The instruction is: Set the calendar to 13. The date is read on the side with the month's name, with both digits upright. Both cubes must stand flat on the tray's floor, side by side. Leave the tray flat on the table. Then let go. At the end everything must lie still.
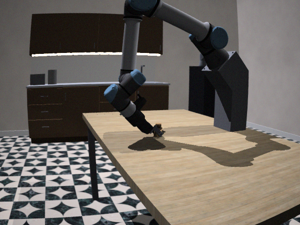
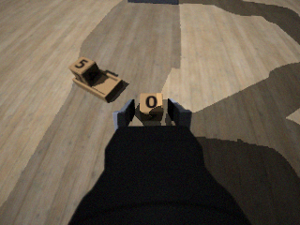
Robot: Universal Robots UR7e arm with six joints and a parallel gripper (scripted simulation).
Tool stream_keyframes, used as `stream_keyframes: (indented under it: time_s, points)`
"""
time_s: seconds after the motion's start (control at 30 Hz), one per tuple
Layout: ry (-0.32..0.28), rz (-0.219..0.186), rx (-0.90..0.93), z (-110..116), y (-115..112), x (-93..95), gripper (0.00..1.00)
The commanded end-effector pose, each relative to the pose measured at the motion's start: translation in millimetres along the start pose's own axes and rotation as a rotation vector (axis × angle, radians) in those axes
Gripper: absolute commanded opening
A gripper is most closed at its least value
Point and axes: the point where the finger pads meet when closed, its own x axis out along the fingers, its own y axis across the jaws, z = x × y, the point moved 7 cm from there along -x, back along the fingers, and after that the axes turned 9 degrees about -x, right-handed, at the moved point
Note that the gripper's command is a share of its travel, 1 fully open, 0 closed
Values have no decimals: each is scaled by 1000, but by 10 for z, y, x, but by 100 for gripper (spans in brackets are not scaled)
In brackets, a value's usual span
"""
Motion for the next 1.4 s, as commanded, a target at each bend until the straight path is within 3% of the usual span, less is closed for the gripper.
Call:
stream_keyframes:
  time_s: [0.0,0.83,1.37]
  points:
    - [-1,0,0,-9,2,-16,100]
    - [-1,0,0,-444,71,-456,100]
    - [-14,-2,0,-489,77,-488,100]
